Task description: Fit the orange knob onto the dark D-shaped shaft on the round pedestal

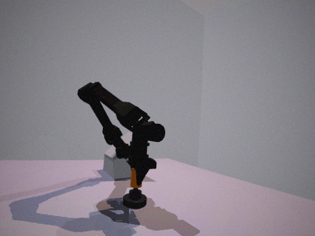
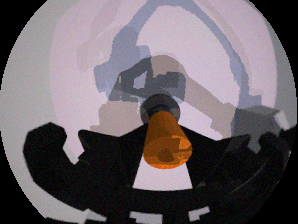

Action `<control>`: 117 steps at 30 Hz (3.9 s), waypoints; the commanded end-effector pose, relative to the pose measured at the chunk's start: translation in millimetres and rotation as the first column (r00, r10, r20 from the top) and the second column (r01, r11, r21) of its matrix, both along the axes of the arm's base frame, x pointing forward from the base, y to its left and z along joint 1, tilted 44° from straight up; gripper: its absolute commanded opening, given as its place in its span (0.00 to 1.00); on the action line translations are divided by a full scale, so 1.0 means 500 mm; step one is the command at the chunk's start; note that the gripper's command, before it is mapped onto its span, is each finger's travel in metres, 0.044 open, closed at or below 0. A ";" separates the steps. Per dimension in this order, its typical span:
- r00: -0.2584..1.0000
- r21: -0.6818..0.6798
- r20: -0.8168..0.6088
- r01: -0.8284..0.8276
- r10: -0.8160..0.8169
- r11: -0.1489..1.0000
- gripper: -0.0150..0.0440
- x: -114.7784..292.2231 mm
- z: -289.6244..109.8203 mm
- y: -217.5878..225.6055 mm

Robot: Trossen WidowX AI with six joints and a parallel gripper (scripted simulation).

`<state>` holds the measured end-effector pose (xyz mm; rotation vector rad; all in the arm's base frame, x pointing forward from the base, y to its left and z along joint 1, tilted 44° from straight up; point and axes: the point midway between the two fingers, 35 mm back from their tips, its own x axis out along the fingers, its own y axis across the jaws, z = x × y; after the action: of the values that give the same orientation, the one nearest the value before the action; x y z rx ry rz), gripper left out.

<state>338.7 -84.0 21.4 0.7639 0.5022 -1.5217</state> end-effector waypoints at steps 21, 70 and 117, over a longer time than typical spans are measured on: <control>0.978 0.013 0.147 0.150 -0.150 0.989 0.25 0.000 0.000 0.000; 0.913 0.049 0.284 0.292 -0.294 0.955 0.25 0.001 -0.003 -0.005; 0.910 0.053 0.286 0.299 -0.301 0.953 1.00 -0.001 -0.024 -0.025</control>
<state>338.3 -96.2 9.1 1.0903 0.1736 -1.6508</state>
